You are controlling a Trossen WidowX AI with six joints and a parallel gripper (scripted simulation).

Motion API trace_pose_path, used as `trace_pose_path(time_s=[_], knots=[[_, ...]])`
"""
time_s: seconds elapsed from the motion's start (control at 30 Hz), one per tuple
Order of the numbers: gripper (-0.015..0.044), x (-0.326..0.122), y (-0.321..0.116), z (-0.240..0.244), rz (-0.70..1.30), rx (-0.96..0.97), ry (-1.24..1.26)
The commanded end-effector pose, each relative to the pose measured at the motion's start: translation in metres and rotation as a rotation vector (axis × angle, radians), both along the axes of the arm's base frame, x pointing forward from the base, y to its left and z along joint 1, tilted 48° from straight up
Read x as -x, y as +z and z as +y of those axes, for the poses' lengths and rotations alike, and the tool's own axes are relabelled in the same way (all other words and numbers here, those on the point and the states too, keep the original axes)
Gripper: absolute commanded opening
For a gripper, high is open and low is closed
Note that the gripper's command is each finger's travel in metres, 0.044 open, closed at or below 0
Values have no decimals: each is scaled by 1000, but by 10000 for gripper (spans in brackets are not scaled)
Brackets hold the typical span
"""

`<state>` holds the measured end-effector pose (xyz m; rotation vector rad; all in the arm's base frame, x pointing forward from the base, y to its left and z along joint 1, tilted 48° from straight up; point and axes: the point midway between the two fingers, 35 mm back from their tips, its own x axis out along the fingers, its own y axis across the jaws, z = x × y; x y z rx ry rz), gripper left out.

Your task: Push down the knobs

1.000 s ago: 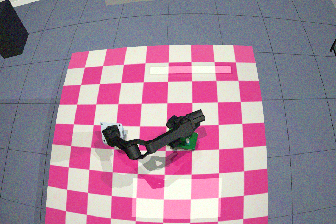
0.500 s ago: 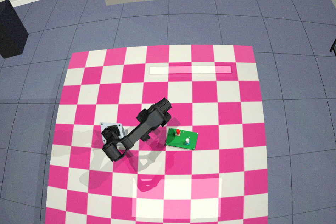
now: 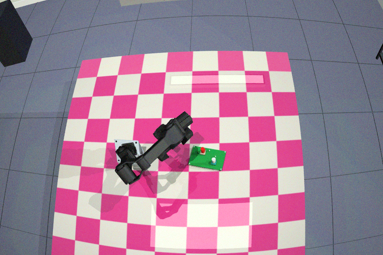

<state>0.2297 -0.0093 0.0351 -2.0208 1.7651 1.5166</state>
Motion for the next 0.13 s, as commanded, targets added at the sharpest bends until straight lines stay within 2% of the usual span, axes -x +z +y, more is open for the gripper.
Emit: trace_pose_path(time_s=[0.0, 0.1], knots=[[440, 0, -1, 1, -5, -4, -5], [440, 0, -1, 1, -5, -4, -5]])
